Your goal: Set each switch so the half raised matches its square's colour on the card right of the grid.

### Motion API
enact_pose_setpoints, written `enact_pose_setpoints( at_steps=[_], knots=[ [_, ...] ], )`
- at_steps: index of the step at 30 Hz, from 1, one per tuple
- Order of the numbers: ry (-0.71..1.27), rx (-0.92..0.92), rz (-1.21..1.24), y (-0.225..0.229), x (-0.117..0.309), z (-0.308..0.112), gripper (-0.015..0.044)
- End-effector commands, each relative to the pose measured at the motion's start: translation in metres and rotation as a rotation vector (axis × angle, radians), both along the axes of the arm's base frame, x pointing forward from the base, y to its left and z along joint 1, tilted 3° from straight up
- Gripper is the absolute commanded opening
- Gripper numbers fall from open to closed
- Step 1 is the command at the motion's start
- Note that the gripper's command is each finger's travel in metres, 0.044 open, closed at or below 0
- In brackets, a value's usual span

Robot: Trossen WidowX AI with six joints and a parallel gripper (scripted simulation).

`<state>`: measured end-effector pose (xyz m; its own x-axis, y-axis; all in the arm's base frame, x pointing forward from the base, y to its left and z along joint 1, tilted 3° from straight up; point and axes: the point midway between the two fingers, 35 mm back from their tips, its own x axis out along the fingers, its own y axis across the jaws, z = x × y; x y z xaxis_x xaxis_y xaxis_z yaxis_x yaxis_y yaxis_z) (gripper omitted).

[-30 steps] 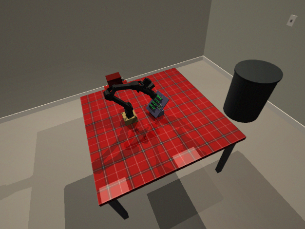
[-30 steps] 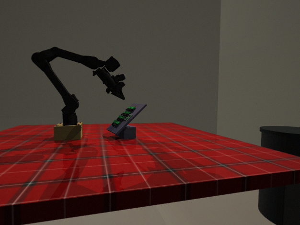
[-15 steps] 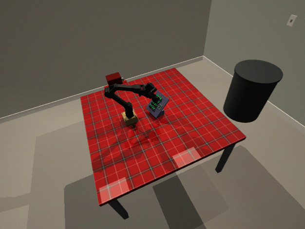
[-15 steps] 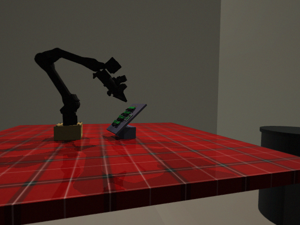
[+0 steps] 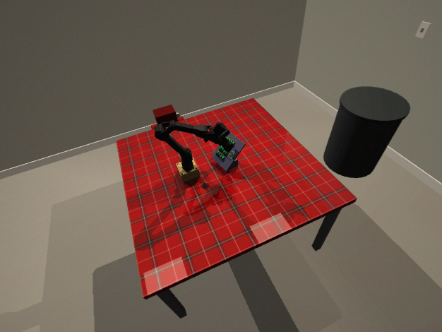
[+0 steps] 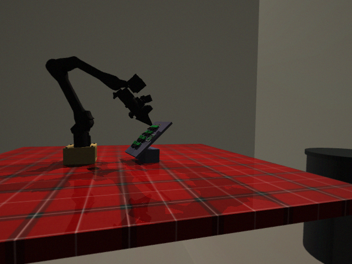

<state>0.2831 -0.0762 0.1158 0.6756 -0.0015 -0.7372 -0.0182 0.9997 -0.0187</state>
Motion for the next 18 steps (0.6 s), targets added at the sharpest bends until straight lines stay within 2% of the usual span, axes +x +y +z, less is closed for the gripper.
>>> enact_pose_setpoints(
  at_steps=[1, 18],
  knots=[
    [0.005, 0.002, -0.005, -0.0001, 0.0017, -0.0052, 0.0000],
    [0.004, 0.002, -0.005, -0.0001, 0.0086, -0.0131, 0.0000]
  ],
)
